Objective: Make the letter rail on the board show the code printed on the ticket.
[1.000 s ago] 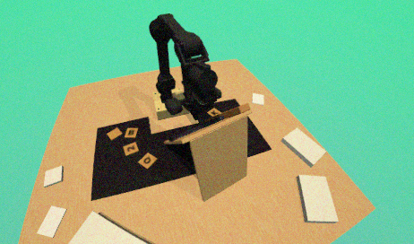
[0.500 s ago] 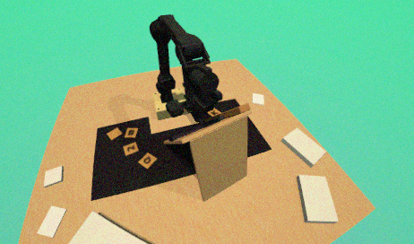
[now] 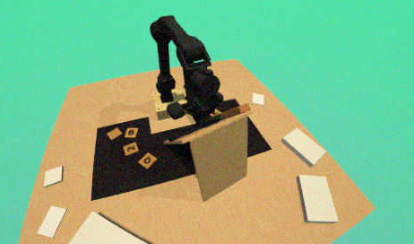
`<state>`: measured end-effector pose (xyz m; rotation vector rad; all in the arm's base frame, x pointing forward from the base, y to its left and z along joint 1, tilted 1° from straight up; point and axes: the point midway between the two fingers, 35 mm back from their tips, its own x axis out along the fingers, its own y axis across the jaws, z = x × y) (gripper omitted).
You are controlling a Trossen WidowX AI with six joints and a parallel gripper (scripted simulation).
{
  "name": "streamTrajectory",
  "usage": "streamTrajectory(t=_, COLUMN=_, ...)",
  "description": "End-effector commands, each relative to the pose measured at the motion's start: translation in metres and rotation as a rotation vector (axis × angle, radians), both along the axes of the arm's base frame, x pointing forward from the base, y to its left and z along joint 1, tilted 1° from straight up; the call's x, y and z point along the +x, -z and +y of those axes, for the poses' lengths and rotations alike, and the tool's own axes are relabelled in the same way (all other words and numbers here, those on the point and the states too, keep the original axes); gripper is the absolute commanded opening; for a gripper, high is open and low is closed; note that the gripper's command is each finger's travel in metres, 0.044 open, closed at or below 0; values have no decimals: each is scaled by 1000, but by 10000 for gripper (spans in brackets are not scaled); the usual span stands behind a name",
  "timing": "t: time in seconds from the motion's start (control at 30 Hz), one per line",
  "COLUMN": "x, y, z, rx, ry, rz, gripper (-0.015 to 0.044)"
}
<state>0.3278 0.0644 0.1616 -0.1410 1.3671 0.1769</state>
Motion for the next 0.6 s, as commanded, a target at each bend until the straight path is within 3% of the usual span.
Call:
streamTrajectory(t=0.0, x=2, y=3, z=1, rx=3, ry=-2, rz=4, gripper=0)
streamTrajectory(t=0.57, x=9, y=8, z=3, rx=3, ry=-2, rz=4, gripper=0)
